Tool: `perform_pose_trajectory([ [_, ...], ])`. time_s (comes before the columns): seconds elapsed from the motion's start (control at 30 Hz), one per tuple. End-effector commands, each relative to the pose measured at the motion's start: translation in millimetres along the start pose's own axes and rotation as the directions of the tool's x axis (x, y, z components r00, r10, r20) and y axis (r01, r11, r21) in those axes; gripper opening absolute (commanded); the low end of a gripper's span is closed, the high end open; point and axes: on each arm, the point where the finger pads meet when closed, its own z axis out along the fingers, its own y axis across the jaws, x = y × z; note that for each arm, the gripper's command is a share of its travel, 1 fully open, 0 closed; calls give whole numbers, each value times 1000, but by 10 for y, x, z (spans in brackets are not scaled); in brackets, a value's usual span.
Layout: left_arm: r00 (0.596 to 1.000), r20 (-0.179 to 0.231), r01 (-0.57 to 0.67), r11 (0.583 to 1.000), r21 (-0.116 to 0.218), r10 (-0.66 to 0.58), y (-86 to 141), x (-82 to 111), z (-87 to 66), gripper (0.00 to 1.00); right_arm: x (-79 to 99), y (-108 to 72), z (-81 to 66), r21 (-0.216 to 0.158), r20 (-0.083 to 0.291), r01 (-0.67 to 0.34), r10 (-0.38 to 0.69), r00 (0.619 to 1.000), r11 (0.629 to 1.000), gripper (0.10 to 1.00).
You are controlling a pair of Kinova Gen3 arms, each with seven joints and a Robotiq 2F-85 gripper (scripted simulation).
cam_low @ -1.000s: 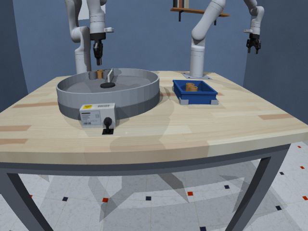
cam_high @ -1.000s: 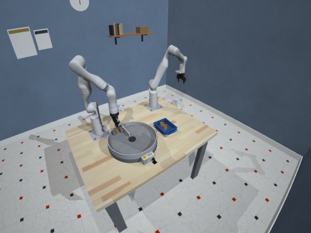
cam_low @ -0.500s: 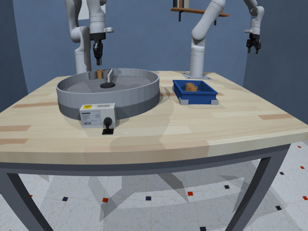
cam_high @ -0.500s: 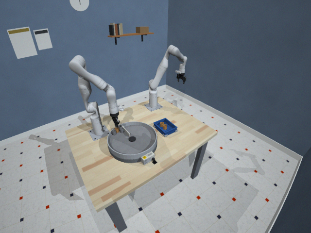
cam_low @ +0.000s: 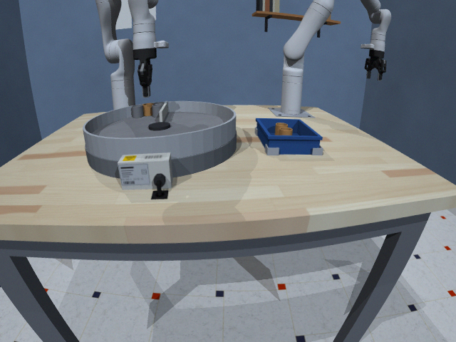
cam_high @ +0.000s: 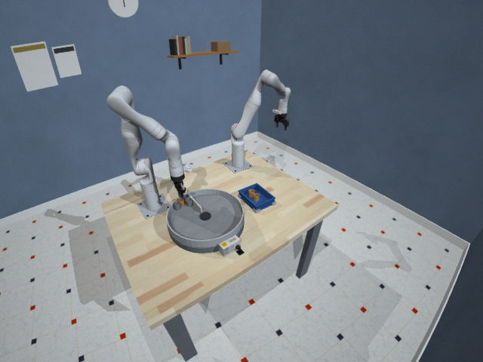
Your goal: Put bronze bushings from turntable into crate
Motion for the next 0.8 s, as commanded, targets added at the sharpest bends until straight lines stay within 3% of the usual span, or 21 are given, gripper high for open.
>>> perform_pose_trajectory([
  [0.0,1000,2,0,1000,0,0,0,-3,-6,1000,2,2,-1,-1,0,0,0,1000,1000,213],
  [0.37,1000,2,0,1000,0,0,0,-3,-6,1000,2,2,10,-1,0,0,0,1000,1000,213],
  [0.77,1000,2,0,1000,0,0,0,-3,-6,1000,2,2,215,-1,0,0,0,1000,1000,213],
])
